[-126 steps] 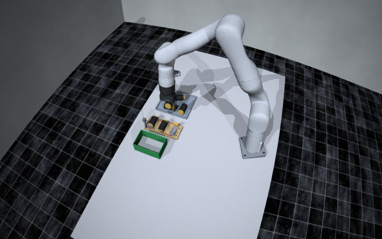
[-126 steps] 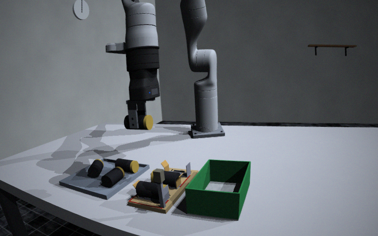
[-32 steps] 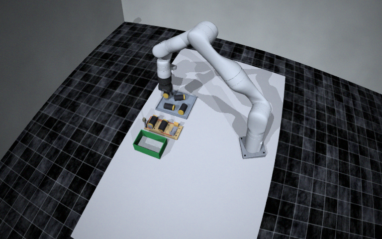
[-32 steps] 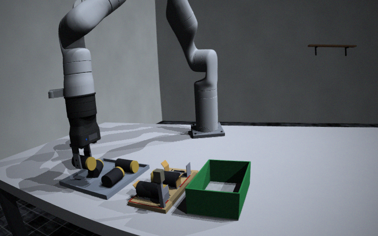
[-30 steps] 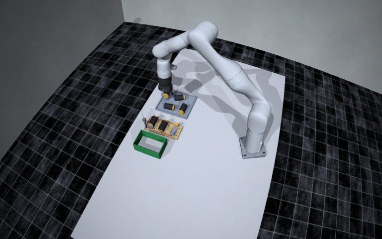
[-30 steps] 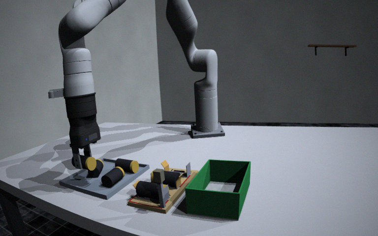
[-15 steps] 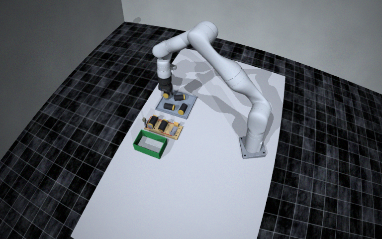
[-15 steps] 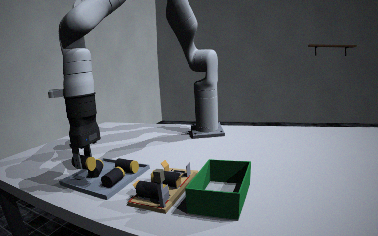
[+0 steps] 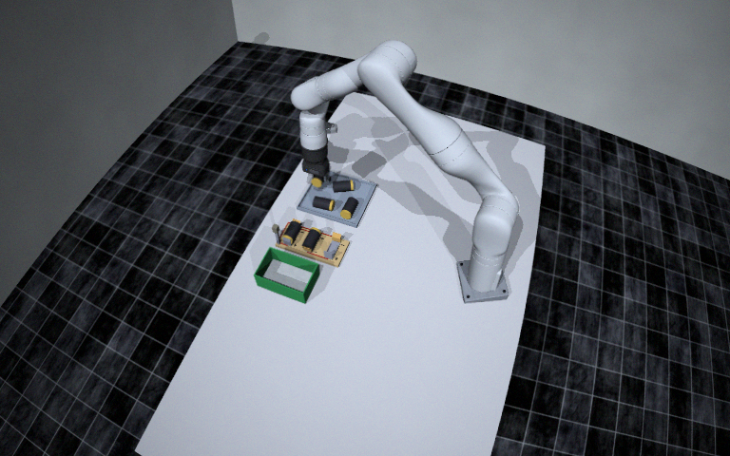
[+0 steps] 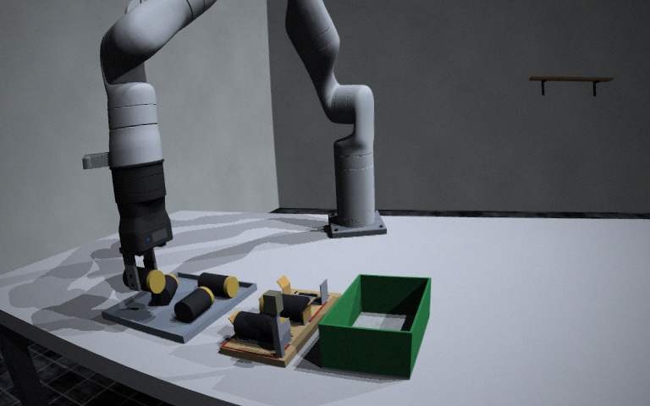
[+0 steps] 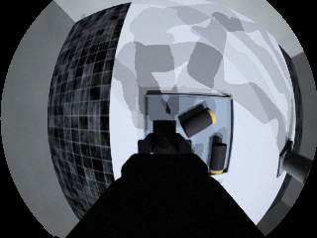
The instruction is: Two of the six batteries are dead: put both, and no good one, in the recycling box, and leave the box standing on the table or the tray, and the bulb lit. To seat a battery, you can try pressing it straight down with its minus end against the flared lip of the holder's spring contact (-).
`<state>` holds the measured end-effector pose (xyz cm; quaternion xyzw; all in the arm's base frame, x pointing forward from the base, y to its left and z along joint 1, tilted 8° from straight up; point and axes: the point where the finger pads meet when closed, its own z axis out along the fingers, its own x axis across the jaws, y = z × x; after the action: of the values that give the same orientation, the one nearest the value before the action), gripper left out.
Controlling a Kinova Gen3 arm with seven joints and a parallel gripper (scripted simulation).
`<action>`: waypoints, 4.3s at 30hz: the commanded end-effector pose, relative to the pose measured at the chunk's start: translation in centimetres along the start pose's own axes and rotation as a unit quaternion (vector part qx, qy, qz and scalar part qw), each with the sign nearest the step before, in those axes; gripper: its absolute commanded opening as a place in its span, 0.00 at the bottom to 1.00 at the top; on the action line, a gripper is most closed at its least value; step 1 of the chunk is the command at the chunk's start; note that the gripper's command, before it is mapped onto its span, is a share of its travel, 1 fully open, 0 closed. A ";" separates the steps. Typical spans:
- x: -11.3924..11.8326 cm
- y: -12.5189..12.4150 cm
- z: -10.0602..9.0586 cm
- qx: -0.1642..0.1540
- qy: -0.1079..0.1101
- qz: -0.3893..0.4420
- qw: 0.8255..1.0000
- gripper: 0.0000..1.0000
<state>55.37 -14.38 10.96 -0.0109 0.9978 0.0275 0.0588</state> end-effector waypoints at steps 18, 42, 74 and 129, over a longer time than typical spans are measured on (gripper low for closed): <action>-0.1 0.0 -0.1 0.000 -0.001 0.000 1.000 0.57; -0.1 0.0 1.8 0.000 -0.001 0.000 1.000 0.57; -0.1 0.0 4.4 0.000 -0.001 0.000 1.000 0.90; -0.1 0.0 -8.1 0.000 -0.001 0.000 1.000 0.90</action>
<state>54.01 -14.70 17.14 -0.0103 0.9984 0.0294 0.0478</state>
